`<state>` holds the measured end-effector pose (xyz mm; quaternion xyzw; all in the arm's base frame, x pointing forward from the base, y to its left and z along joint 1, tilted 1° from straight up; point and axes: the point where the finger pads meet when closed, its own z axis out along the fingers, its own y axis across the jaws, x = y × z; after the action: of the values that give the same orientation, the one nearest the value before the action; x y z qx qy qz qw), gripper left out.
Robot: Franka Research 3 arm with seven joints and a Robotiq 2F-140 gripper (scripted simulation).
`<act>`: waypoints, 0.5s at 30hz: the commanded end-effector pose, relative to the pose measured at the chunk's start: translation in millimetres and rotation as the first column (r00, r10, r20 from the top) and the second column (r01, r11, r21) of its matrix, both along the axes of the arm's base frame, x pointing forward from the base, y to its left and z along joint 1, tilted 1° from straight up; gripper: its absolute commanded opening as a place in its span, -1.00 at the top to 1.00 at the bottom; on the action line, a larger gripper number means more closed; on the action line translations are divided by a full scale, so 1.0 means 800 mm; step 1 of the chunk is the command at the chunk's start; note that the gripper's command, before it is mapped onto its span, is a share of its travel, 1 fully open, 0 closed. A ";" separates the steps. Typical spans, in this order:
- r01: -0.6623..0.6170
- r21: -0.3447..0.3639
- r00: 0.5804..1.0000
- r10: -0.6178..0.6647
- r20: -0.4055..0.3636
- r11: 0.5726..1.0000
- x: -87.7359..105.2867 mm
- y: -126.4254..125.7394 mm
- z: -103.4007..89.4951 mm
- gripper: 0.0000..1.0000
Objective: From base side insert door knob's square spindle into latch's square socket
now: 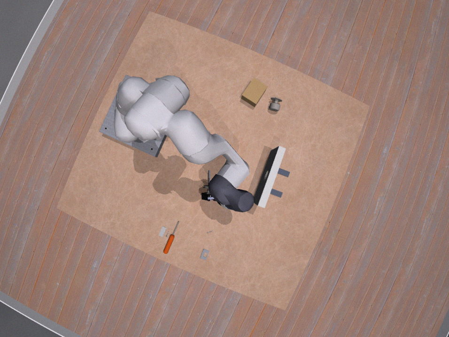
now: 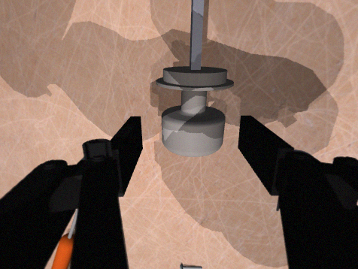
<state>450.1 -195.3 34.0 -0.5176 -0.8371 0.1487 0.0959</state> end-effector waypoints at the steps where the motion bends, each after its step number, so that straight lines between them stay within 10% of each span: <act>1: 0.016 -0.006 1.000 -0.016 0.014 1.000 0.002 -0.002 -0.007 -0.13; 15: 0.016 -0.006 1.000 -0.016 0.014 1.000 -0.002 -0.004 -0.022 -0.13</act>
<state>448.2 -197.4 22.5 -0.5242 -0.8335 0.1481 0.0921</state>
